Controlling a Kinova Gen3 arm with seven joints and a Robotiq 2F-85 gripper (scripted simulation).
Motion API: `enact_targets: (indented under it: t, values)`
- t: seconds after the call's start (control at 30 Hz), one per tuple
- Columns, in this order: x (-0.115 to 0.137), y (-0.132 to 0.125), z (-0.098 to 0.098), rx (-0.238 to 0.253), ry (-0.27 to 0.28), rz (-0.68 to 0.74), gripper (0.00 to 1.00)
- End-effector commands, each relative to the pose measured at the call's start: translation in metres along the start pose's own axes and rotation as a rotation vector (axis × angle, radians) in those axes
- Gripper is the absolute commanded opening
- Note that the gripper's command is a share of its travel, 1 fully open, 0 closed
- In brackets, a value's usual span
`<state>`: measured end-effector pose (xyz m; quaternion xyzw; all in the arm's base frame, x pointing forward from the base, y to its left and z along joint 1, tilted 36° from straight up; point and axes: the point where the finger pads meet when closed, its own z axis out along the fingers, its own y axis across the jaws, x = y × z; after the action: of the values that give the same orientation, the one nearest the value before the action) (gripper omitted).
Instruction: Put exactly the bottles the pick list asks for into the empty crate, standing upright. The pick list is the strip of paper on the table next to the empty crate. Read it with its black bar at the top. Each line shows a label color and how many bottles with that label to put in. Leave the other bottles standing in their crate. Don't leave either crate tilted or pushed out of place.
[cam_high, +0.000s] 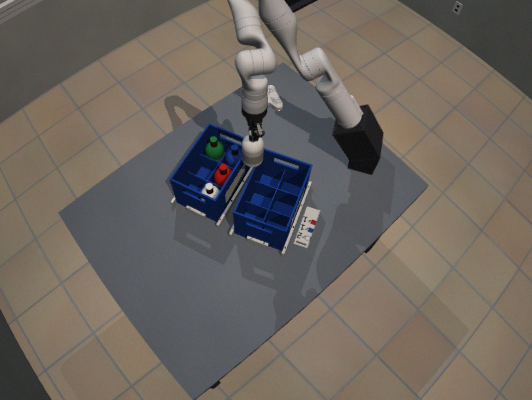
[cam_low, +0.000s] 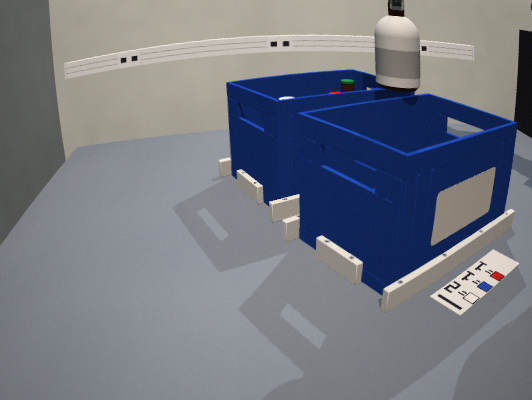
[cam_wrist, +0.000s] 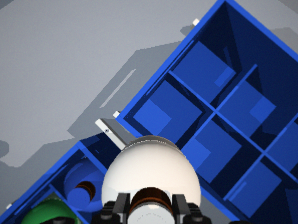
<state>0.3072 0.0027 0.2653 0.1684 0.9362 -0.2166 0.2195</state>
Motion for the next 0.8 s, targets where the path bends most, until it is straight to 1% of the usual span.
enact_targets:
  t: [0.0,0.77]
  values:
    - [0.003,0.002,0.0,-0.001,-0.001,0.0,0.1]
    - [0.041,0.02,0.0,-0.001,-0.001,0.0,0.1]
